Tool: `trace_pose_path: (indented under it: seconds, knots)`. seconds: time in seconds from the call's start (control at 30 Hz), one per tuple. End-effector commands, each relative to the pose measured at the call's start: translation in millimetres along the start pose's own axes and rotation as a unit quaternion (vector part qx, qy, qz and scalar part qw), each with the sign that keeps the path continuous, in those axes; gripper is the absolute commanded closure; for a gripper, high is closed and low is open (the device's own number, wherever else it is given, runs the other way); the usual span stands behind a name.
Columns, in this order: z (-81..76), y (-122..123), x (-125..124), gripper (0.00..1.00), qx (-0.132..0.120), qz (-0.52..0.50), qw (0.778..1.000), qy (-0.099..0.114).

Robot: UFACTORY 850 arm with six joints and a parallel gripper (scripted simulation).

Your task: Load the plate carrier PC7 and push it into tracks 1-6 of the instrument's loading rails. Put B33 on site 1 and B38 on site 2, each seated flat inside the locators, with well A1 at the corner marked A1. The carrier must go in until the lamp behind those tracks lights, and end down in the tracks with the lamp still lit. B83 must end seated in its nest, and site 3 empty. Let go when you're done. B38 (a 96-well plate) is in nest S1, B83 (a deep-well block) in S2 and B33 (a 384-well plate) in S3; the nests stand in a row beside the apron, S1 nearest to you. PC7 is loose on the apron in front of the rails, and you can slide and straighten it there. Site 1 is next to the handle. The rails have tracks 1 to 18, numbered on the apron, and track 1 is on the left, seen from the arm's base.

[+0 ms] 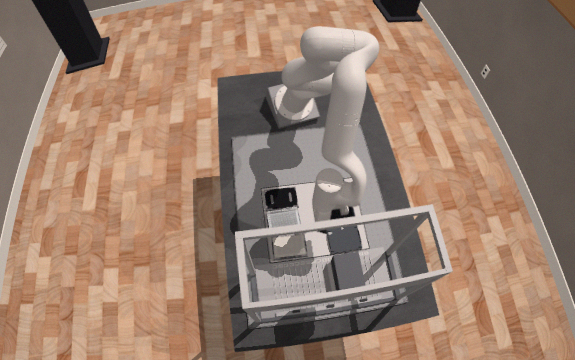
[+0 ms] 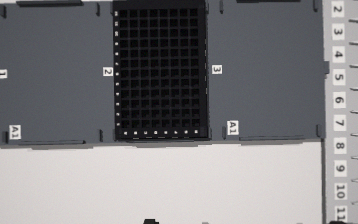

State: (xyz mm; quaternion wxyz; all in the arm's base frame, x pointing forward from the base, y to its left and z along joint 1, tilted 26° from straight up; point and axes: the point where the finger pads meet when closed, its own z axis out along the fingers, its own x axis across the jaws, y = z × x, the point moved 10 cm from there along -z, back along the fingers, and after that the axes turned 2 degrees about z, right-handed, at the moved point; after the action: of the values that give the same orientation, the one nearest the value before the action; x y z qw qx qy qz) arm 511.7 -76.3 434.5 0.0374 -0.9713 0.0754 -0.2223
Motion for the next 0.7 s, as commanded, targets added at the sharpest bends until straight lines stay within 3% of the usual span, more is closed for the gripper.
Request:
trace_pose_path:
  seconds: [0.0, 0.67]
  knots:
    - [-0.3, 18.5, 10.0, 0.00, 0.003, -0.001, 1.000, 0.001]
    - [-0.3, 98.7, 51.0, 0.00, 0.003, -0.001, 1.000, 0.001]
